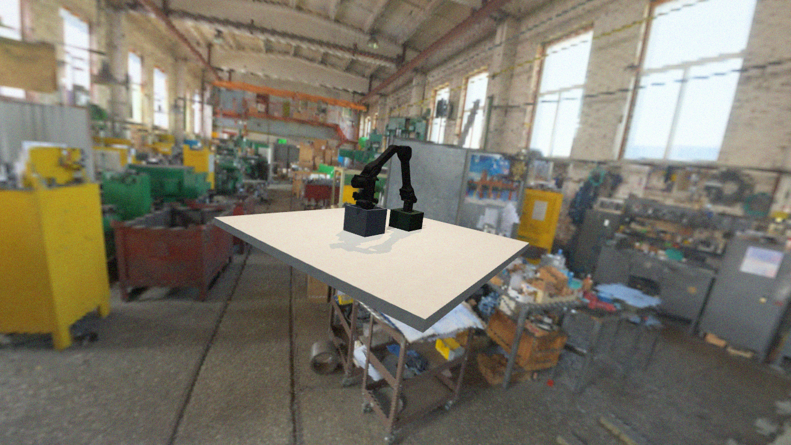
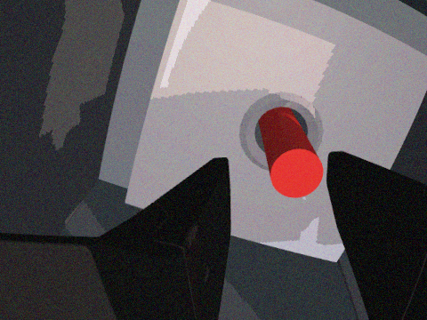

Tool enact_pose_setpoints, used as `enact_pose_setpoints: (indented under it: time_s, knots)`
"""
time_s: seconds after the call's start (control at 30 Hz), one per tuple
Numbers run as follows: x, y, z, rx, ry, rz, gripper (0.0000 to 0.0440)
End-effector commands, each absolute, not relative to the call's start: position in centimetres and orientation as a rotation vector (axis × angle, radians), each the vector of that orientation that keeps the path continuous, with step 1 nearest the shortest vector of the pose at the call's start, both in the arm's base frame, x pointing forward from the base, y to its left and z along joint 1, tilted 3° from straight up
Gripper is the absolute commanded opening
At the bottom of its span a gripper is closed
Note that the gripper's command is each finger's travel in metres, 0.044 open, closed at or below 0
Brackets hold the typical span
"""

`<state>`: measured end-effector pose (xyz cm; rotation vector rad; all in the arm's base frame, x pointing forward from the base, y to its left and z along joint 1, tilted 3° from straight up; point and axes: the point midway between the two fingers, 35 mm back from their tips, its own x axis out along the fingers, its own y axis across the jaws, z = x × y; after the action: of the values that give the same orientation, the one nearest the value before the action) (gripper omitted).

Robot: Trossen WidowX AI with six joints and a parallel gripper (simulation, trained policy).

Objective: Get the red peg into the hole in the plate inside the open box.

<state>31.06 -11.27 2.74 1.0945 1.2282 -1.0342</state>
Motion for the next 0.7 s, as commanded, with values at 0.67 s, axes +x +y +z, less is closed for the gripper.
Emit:
enact_pose_setpoints:
  time_s: [0.67]
  knots:
    - [33.1, -12.8, 8.0, 1.324, 1.240, -0.846, 0.0201]
